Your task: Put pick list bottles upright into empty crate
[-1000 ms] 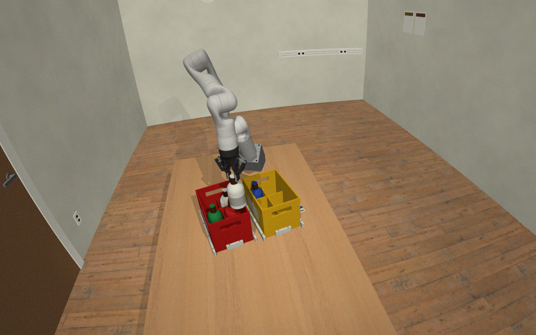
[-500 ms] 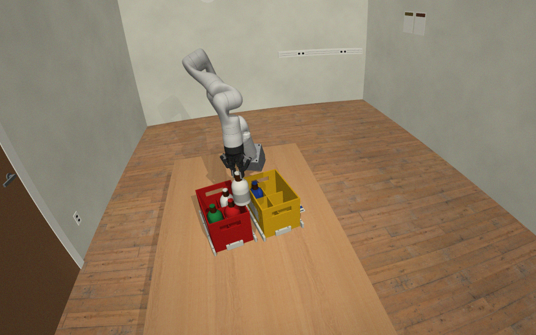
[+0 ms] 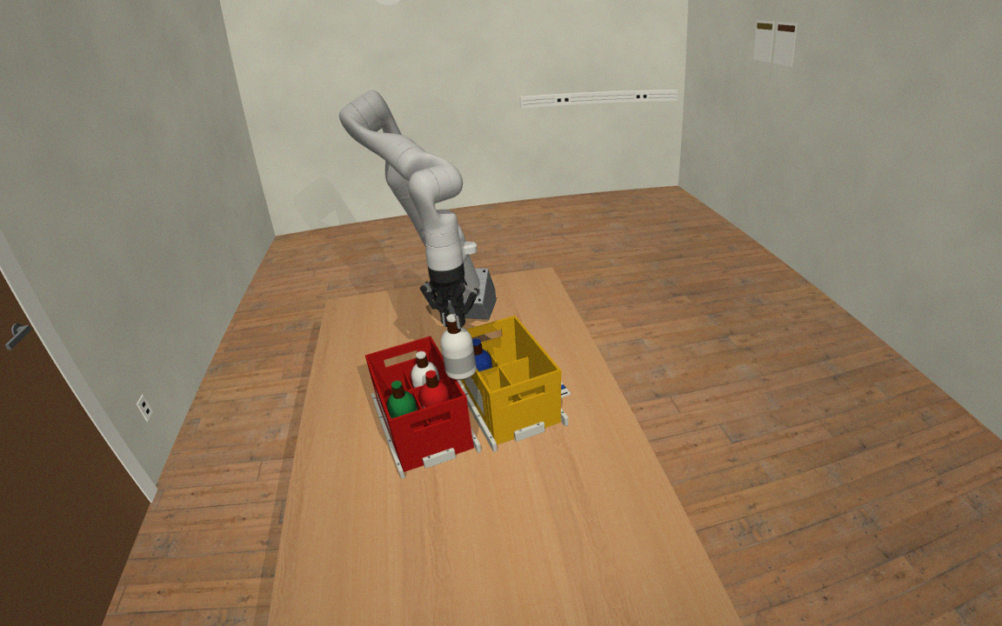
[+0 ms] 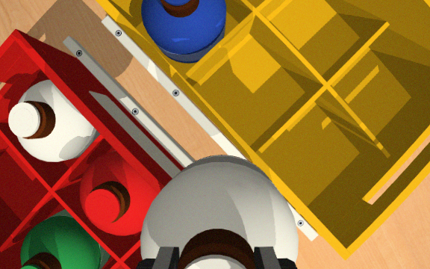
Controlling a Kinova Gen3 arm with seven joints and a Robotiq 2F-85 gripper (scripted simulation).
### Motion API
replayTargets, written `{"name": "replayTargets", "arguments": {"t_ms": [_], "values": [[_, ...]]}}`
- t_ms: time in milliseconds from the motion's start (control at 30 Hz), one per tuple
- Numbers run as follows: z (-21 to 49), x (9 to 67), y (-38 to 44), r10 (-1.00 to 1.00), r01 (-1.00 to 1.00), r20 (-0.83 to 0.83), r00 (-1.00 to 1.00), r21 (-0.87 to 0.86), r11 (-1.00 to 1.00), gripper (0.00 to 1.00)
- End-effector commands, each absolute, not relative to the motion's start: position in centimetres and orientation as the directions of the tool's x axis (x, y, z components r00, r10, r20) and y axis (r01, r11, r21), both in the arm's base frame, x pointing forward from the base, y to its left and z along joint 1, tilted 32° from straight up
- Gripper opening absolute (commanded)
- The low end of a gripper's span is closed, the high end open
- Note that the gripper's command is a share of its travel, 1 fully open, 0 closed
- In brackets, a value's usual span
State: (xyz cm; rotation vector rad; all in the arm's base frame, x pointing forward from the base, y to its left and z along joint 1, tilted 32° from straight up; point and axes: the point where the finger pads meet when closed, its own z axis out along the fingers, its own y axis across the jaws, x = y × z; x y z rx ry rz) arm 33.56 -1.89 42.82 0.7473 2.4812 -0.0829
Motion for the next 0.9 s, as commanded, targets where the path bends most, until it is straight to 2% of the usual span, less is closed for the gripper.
{"name": "replayTargets", "arguments": {"t_ms": [0, 867], "values": [[42.6, 33.3, -1.4, 0.494, 0.528, -0.518, -0.698, 0.095, 0.844, 0.10], [40.6, 31.2, 1.9, 0.494, 0.527, -0.517, -0.698, 0.095, 0.844, 0.10]]}}
